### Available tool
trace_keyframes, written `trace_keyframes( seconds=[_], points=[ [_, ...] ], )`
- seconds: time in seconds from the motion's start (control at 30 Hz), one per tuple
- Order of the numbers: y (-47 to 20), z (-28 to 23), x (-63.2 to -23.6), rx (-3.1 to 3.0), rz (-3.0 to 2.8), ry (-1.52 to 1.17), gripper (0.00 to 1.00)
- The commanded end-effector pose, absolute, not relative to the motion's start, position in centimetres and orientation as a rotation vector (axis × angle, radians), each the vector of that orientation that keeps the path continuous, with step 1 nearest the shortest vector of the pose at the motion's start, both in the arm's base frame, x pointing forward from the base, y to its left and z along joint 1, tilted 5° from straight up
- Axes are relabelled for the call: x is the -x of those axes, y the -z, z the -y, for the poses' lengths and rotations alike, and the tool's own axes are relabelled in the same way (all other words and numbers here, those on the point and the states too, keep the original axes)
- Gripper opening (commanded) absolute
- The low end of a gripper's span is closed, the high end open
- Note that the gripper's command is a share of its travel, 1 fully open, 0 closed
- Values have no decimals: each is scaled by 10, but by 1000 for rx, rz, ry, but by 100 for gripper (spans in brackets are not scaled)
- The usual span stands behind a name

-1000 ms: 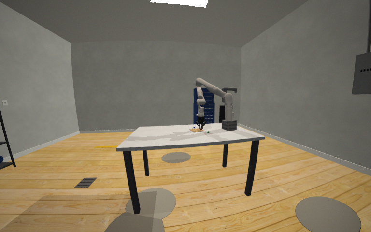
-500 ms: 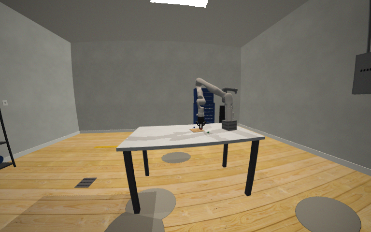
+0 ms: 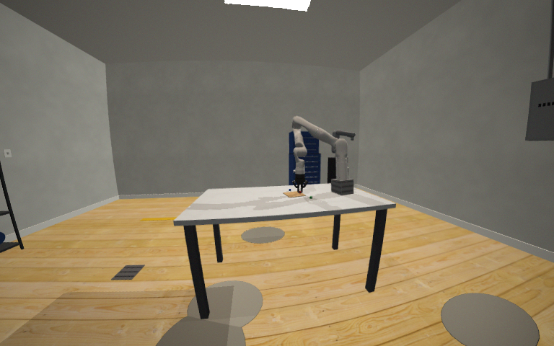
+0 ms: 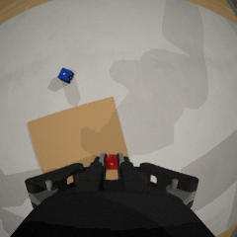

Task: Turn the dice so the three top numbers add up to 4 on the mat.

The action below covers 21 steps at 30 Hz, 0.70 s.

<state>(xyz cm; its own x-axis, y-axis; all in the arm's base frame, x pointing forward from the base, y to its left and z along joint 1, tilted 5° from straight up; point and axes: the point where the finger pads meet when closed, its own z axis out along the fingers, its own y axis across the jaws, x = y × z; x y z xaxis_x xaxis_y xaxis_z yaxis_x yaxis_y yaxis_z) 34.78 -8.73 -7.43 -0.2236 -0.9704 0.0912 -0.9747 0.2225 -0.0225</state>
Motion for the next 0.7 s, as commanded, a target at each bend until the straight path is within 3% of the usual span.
trace_keyframes(
  seconds=[0.0, 0.67],
  points=[
    [74, 87, -348, -1921, 2411, -117, 11],
    [78, 88, -348, -1921, 2411, -117, 11]
  ],
)
